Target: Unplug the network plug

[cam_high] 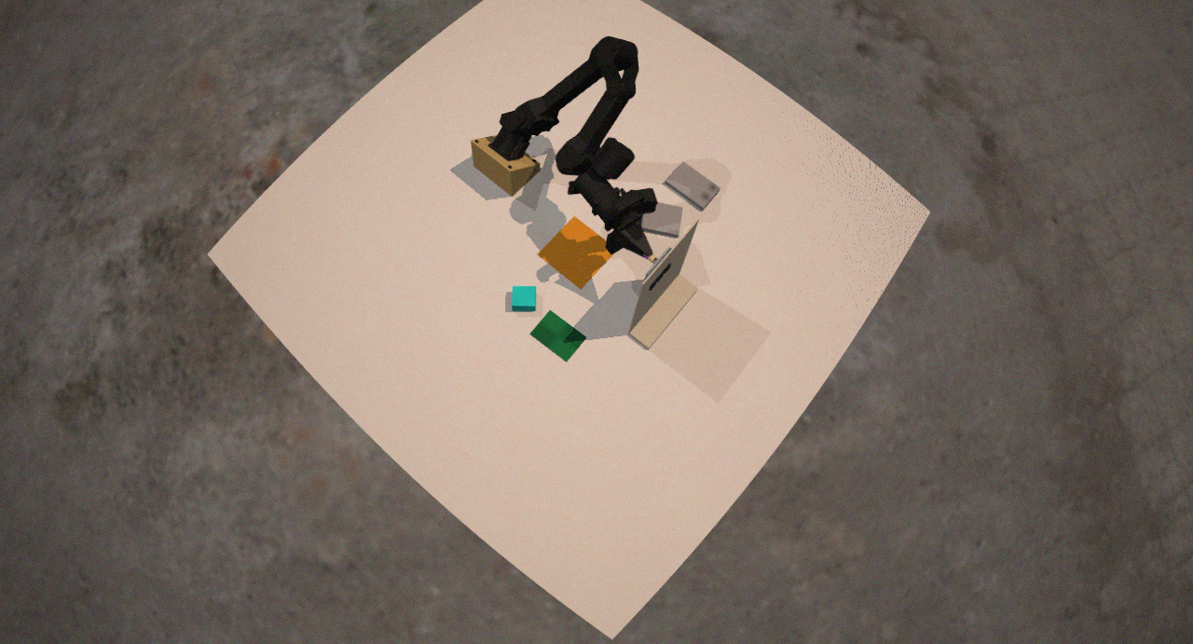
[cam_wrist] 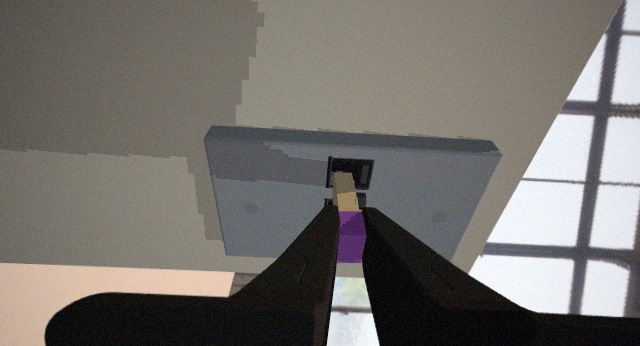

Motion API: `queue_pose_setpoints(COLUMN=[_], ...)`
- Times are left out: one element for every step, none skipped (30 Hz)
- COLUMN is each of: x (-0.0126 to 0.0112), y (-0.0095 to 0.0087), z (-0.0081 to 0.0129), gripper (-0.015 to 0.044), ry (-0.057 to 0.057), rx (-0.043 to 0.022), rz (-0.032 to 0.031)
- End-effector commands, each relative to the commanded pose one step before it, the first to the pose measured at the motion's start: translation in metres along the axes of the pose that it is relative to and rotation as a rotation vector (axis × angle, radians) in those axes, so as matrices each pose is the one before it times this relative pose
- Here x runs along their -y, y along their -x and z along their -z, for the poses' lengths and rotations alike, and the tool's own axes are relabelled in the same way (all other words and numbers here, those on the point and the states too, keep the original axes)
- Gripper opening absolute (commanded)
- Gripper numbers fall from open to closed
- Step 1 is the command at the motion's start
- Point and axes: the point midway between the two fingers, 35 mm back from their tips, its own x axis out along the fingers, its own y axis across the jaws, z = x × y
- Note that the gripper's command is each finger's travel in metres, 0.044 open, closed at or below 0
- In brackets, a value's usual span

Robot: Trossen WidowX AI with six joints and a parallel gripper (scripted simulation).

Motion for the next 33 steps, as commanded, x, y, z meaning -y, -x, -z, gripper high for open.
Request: queue_pose_setpoints(x=[-0.00120, -0.00001, -0.00001, -0.00001, -0.00001, -0.00001, -0.00001, -0.00001, -0.00001, -0.00001, -0.00001, -0.00001, -0.00001, -0.00001, -0.00001, -0.00001, -0.00001, -0.00001, -0.00001, -0.00001, -0.00001, -0.00001, -0.00001, -0.00001, -0.00001, -0.00001, -0.00001, -0.00001, -0.00001, -0.00001, -0.00001, -0.00001, -0.00001], y=[0.00337, 0.00059, 0.00059, 0.00059, 0.00059, 0.00059, 0.00059, 0.00059, 0.00059, 0.00059, 0.00059, 0.00059, 0.00059, 0.00059, 0.00059, 0.00059, 0.00059, 0.00059, 0.00059, 0.00059, 0.00059, 0.00059, 0.00059, 0.00059, 0.00059, 0.00059, 0.00059, 0.00059, 0.00059, 0.00059, 0.00059, 0.00059, 0.00059], z=[0.00067, 0.00022, 0.00022, 0.00022, 0.00022, 0.00022, 0.00022, 0.00022, 0.00022, 0.00022, 0.00022, 0.00022, 0.00022, 0.00022, 0.00022, 0.00022, 0.00022, 0.00022, 0.00022, 0.00022, 0.00022, 0.00022, 0.00022, 0.00022, 0.00022, 0.00022, 0.00022, 0.00022, 0.00022, 0.00022, 0.00022, 0.00022, 0.00022], gripper=[0.0000, 0.0000, 0.0000, 0.0000, 0.0000, 0.0000, 0.0000, 0.0000, 0.0000, 0.0000, 0.0000, 0.0000, 0.0000, 0.0000, 0.0000, 0.0000, 0.0000, 0.0000, 0.0000, 0.0000, 0.0000, 0.0000, 0.0000, 0.0000, 0.0000, 0.0000, 0.0000, 0.0000, 0.0000, 0.0000, 0.0000, 0.0000, 0.0000], ry=[0.0004, 0.0000, 0.0000, 0.0000, 0.0000, 0.0000, 0.0000, 0.0000, 0.0000, 0.0000, 0.0000, 0.0000, 0.0000, 0.0000, 0.0000, 0.0000, 0.0000, 0.0000, 0.0000, 0.0000, 0.0000, 0.0000, 0.0000, 0.0000, 0.0000, 0.0000, 0.0000, 0.0000, 0.0000, 0.0000, 0.0000, 0.0000, 0.0000], rx=[0.00197, -0.00003, -0.00003, -0.00003, -0.00003, -0.00003, -0.00003, -0.00003, -0.00003, -0.00003, -0.00003, -0.00003, -0.00003, -0.00003, -0.00003, -0.00003, -0.00003, -0.00003, -0.00003, -0.00003, -0.00003, -0.00003, -0.00003, -0.00003, -0.00003, -0.00003, -0.00003, -0.00003, -0.00003, -0.00003, -0.00003, -0.00003, -0.00003], rz=[-0.00488, -0.00003, -0.00003, -0.00003, -0.00003, -0.00003, -0.00003, -0.00003, -0.00003, -0.00003, -0.00003, -0.00003, -0.00003, -0.00003, -0.00003, -0.00003, -0.00003, -0.00003, -0.00003, -0.00003, -0.00003, -0.00003, -0.00003, -0.00003, -0.00003, -0.00003, -0.00003, -0.00003, -0.00003, -0.00003, -0.00003, -0.00003, -0.00003])
